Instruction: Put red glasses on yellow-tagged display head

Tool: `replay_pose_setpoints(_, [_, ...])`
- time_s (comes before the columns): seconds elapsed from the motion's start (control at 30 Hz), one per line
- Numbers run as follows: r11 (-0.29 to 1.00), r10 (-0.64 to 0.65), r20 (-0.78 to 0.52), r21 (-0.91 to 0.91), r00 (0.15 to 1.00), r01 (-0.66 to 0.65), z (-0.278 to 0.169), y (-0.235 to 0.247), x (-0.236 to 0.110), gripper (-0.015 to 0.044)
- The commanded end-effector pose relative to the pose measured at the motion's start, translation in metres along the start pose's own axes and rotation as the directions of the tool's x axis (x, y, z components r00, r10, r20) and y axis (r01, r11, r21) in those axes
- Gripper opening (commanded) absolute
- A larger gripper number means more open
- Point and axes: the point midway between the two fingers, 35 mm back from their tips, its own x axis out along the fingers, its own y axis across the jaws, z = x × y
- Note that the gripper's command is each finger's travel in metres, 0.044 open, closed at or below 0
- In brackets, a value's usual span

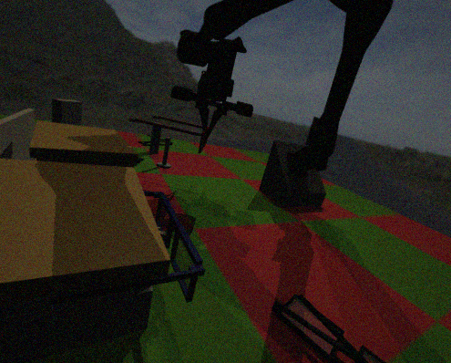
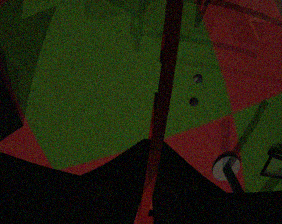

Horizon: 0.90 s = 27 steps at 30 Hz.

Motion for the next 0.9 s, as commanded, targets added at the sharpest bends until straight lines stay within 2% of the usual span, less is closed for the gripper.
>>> replay_pose_setpoints(0.0, [0.988, -0.002, 0.002, -0.154, 1.000, 0.002, 0.007, 0.002, -0.001, 0.0000])
replay_pose_setpoints(0.4, [0.826, 0.000, 0.002, -0.563, 1.000, 0.001, 0.020, 0.006, -0.003, 0.0000])
replay_pose_setpoints(0.87, [0.794, 0.009, 0.024, -0.607, 1.000, 0.008, 0.020, 0.005, 0.010, 0.0000])
